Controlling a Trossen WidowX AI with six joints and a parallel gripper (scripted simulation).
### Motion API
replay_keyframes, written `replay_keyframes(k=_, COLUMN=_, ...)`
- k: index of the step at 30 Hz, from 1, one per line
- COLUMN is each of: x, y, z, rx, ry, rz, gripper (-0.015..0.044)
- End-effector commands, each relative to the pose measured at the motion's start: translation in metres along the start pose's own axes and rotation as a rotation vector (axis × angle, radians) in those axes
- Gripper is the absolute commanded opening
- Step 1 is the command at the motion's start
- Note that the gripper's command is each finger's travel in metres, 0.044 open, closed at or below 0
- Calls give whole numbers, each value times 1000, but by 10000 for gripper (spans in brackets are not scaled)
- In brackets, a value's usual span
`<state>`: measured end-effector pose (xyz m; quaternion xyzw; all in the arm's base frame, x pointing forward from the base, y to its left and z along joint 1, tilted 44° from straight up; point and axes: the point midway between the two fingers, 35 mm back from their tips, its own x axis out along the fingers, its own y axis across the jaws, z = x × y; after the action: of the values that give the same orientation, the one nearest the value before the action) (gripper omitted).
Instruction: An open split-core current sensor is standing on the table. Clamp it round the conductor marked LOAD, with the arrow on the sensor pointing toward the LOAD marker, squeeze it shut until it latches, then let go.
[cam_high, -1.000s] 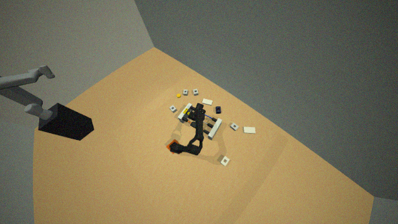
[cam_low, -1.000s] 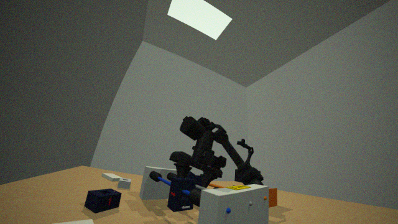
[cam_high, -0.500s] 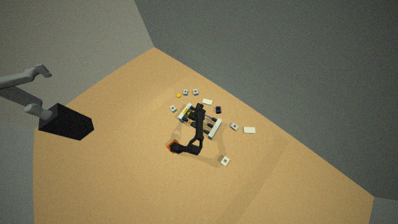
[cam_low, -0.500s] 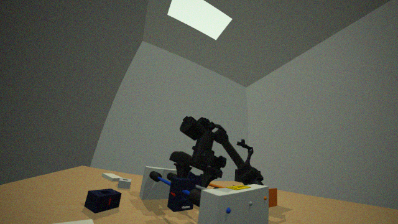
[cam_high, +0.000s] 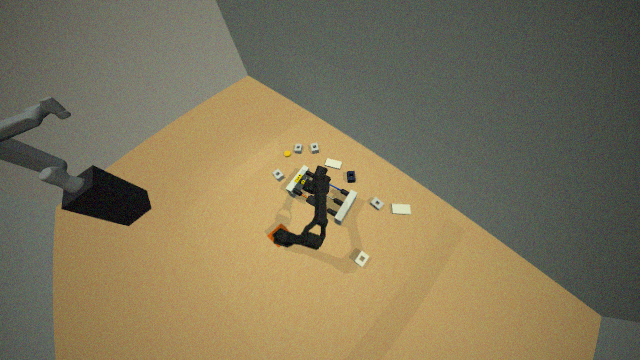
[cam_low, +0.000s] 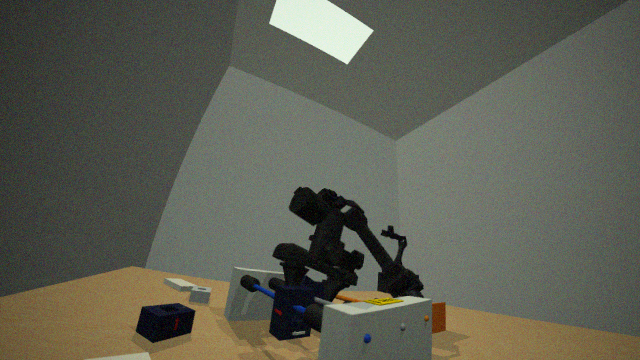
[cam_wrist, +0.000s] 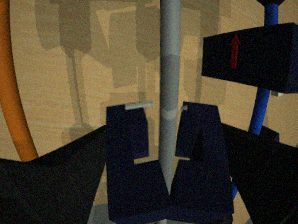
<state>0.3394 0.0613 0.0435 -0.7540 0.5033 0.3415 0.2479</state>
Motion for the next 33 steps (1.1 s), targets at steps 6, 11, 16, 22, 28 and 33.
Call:
replay_keyframes(k=6, x=-4, y=-1, z=-1, rx=4, ry=4, rz=44, gripper=440)
replay_keyframes(k=11, x=-21, y=0, z=-7, rx=18, ry=30, rz=201, gripper=440)
replay_keyframes(k=16, x=-20, y=0, z=-8, rx=19, ry=34, rz=216, gripper=440)
replay_keyframes(k=22, x=-11, y=2, z=-9, rx=19, ry=34, rz=213, gripper=440)
replay_keyframes(k=28, x=-1, y=4, z=-10, rx=19, ry=35, rz=210, gripper=440)
replay_keyframes(k=33, x=4, y=5, z=-11, rx=19, ry=36, rz=214, gripper=440)
